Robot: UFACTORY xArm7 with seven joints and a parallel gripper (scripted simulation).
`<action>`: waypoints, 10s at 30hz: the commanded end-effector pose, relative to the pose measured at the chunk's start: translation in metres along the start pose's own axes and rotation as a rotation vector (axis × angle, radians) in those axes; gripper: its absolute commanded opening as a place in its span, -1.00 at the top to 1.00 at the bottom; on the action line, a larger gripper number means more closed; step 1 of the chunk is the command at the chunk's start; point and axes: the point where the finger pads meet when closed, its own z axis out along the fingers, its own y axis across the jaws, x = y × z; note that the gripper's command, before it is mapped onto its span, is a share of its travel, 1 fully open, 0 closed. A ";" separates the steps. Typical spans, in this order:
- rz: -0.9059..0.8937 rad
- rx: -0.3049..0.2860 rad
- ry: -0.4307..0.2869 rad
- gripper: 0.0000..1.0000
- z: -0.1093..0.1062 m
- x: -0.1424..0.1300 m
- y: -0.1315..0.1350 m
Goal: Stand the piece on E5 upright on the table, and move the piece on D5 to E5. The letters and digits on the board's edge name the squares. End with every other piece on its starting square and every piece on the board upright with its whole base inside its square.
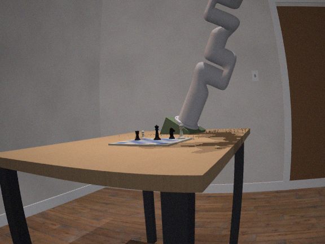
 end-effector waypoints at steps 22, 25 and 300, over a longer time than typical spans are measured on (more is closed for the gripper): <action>-0.093 0.121 0.193 -1.00 -0.001 -0.084 0.047; -0.129 0.169 0.266 -1.00 0.009 -0.110 0.062; -0.338 1.199 1.993 -1.00 0.640 -0.056 -0.193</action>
